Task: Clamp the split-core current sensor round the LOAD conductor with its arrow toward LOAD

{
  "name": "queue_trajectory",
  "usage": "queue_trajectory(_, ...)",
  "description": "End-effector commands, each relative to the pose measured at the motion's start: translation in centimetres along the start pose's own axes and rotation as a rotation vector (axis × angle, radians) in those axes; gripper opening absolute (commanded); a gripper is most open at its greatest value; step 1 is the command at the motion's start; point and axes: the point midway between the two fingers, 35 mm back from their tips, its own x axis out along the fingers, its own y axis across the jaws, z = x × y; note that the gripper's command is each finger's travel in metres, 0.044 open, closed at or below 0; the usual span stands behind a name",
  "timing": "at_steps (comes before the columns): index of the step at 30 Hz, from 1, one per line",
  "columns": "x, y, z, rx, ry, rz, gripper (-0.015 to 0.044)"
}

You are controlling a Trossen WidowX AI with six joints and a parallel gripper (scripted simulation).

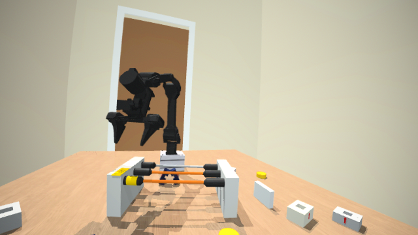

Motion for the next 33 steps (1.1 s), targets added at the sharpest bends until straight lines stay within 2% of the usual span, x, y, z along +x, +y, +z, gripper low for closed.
queue_trajectory(1,0.2,0.1,-0.1,0.004,0.009,0.004,0.0440)
queue_trajectory(5,0.5,1.4,-2.3,-0.036,0.058,0.019,0.0440)
queue_trajectory(11,1.0,5.3,-12.0,-0.212,0.263,0.066,0.0440)
queue_trajectory(16,0.9,6.5,-19.2,-0.341,0.408,0.085,0.0440)
queue_trajectory(33,2.4,6.6,-19.9,-0.346,0.413,0.086,0.0440)
